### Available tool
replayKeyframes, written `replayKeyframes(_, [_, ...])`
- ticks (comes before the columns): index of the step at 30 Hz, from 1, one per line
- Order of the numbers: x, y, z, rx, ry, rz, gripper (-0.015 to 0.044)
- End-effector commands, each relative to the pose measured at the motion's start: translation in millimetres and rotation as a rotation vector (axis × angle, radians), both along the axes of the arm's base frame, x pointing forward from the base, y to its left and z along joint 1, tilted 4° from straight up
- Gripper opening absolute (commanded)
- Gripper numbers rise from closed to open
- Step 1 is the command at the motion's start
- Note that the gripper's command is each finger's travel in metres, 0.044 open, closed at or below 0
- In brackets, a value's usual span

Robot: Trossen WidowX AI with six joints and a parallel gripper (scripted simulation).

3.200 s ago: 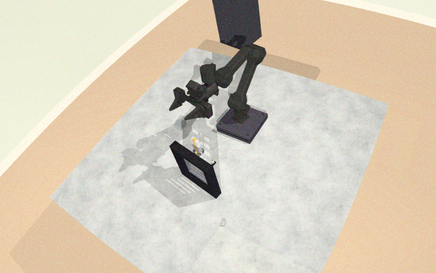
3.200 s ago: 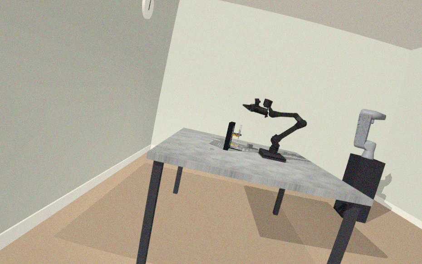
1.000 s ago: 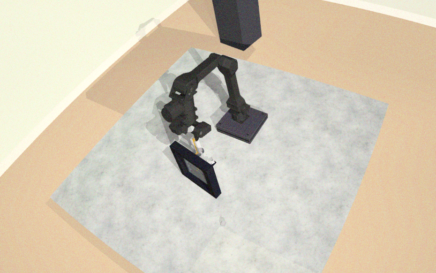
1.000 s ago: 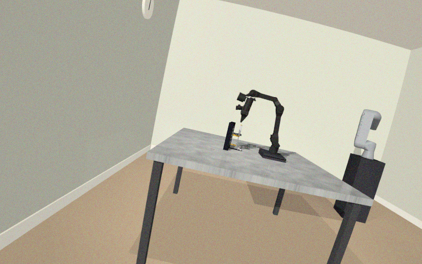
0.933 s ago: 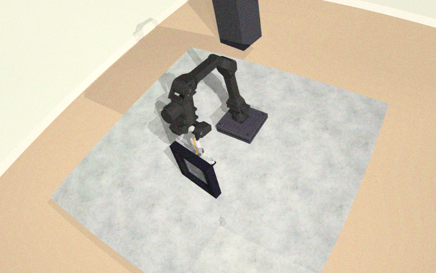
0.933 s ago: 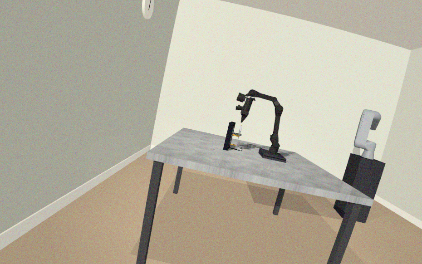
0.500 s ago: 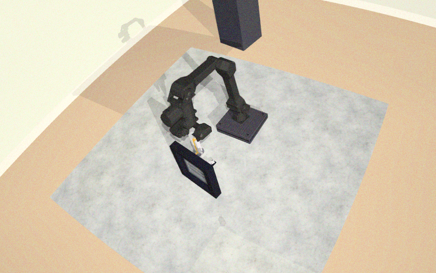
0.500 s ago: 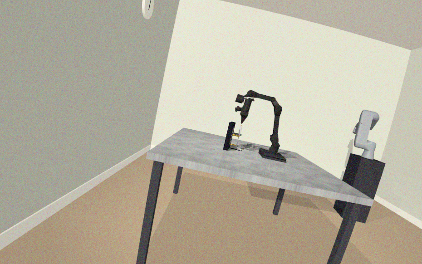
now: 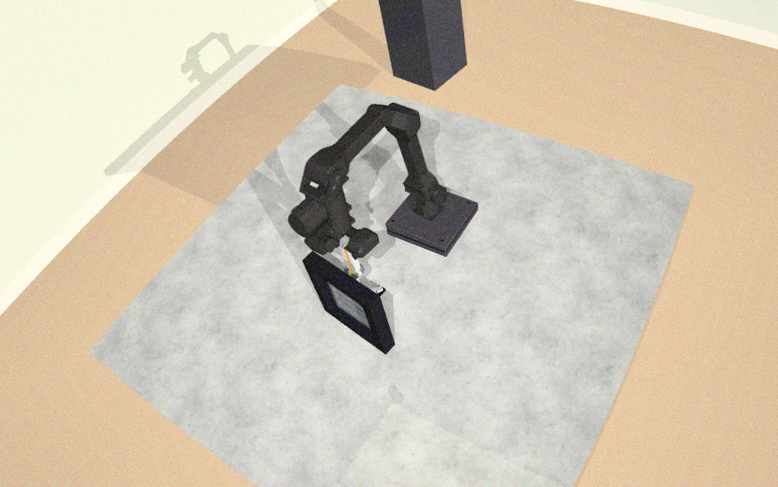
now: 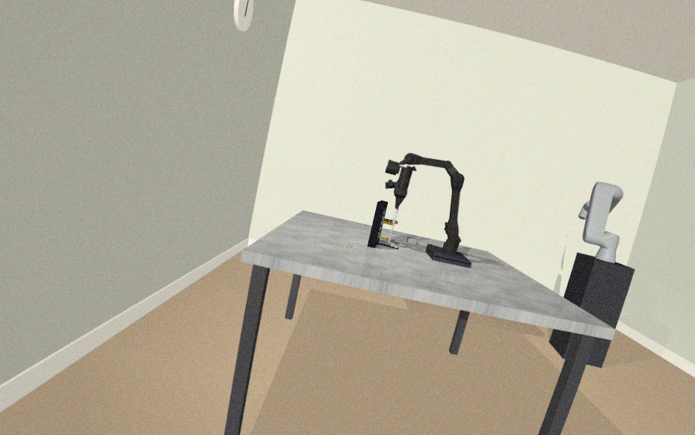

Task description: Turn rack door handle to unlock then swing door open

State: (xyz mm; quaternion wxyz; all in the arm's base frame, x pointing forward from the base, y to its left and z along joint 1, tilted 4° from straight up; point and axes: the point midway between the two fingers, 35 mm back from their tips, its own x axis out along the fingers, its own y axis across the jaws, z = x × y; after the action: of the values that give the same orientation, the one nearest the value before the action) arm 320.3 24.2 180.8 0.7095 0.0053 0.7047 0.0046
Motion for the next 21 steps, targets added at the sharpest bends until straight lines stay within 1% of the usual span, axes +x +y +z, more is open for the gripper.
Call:
replayKeyframes(1, [-1, 1, -7, 0.004, 0.011, -0.002, 0.0291])
replayKeyframes(20, [-3, 1, -36, 0.007, 0.041, -0.001, 0.0291])
replayKeyframes(21, [-3, 1, -36, 0.007, 0.041, -0.001, 0.0265])
